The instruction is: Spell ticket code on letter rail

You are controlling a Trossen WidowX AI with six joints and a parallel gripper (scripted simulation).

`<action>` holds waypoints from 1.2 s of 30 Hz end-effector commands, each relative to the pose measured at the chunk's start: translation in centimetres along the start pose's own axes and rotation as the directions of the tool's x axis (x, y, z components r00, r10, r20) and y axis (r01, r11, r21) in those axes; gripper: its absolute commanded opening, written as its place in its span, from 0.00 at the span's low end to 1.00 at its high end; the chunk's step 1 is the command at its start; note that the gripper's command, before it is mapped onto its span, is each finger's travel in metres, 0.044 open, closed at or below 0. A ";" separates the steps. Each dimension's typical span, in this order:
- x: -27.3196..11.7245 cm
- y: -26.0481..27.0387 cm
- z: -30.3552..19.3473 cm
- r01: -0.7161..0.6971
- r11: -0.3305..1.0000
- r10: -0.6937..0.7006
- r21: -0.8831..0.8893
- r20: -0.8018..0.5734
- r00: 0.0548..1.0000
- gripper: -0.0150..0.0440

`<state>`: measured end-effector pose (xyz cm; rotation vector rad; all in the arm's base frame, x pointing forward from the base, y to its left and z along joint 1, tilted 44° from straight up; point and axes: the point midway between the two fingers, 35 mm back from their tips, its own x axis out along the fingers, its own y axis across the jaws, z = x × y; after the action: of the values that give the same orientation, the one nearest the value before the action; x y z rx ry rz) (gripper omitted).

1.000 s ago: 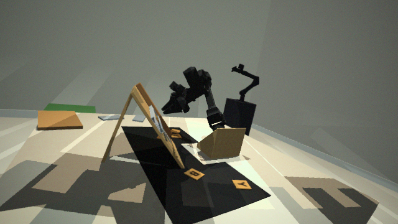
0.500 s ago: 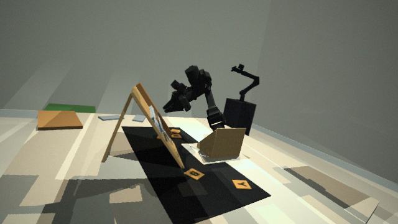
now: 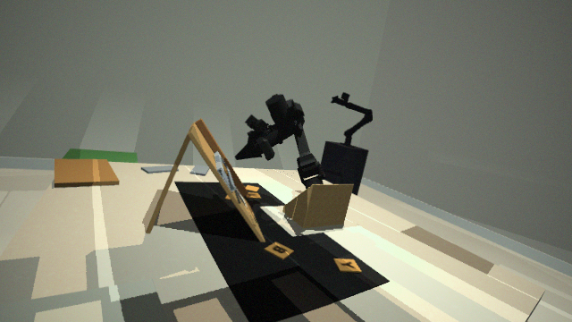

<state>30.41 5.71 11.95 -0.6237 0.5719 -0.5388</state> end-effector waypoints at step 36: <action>2.2 3.1 2.6 0.006 1.000 0.002 0.011 -0.638 0.770 0.25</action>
<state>34.44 7.52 11.01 -0.4183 1.2107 -0.7598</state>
